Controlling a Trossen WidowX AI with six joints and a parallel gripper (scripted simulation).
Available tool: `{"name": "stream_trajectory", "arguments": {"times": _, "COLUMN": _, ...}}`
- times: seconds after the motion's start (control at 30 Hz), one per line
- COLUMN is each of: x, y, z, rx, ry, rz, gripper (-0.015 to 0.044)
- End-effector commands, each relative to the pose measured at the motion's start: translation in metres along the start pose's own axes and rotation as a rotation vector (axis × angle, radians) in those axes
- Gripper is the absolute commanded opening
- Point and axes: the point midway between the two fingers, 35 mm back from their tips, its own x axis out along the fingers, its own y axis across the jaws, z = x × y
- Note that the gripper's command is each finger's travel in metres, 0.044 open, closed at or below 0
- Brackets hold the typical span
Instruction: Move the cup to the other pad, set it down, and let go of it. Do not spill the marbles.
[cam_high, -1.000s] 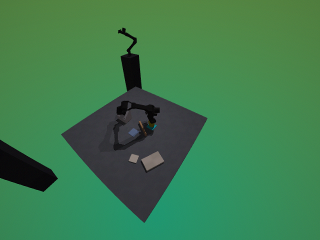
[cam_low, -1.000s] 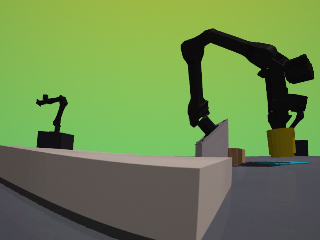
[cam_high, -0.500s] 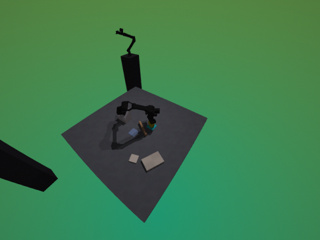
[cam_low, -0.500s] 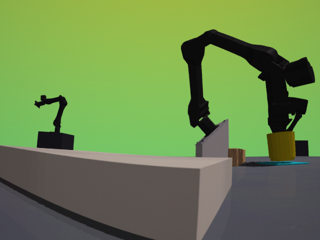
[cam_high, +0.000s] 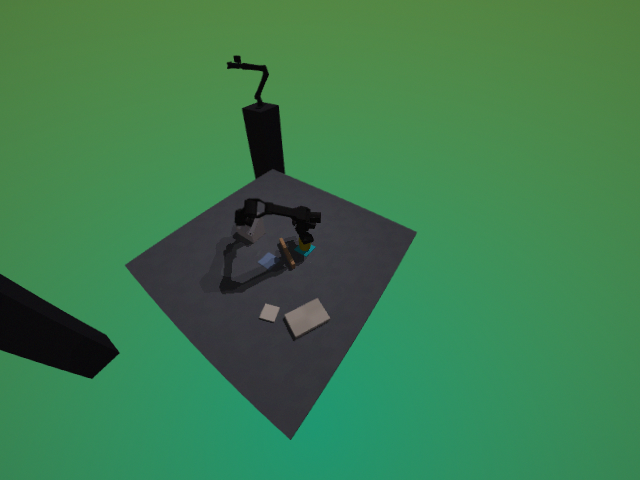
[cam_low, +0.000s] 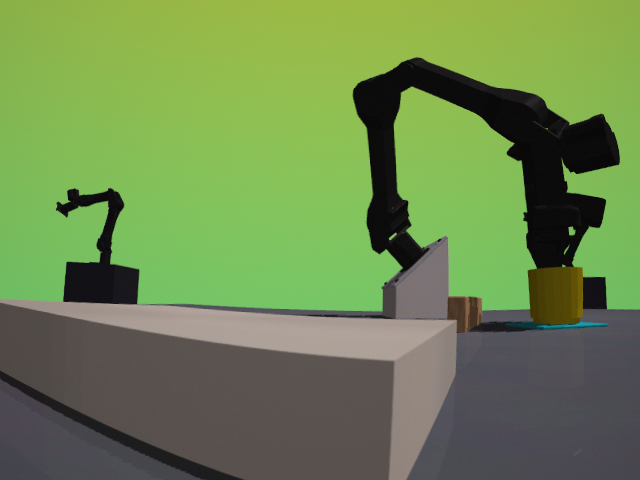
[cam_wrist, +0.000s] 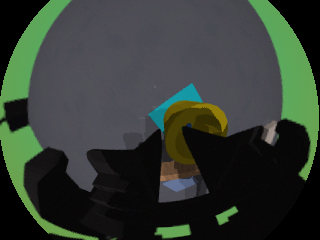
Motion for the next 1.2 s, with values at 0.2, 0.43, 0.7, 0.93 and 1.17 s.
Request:
{"name": "stream_trajectory", "arguments": {"times": 0.2, "x": -0.014, "y": 0.0, "z": 0.001, "rx": 0.001, "ry": -0.001, "rz": -0.001, "gripper": 0.0147}}
{"name": "stream_trajectory", "arguments": {"times": 0.43, "x": -0.027, "y": 0.0, "z": 0.001, "rx": -0.001, "ry": 0.0, "rz": -0.001, "gripper": 0.0147}}
{"name": "stream_trajectory", "arguments": {"times": 0.7, "x": -0.043, "y": 0.001, "z": -0.001, "rx": -0.003, "ry": 0.001, "rz": -0.002, "gripper": 0.0147}}
{"name": "stream_trajectory", "arguments": {"times": 0.93, "x": -0.051, "y": 0.002, "z": -0.004, "rx": -0.004, "ry": 0.002, "rz": -0.002, "gripper": 0.0147}}
{"name": "stream_trajectory", "arguments": {"times": 1.17, "x": -0.047, "y": 0.002, "z": -0.004, "rx": -0.008, "ry": 0.007, "rz": -0.005, "gripper": 0.033}}
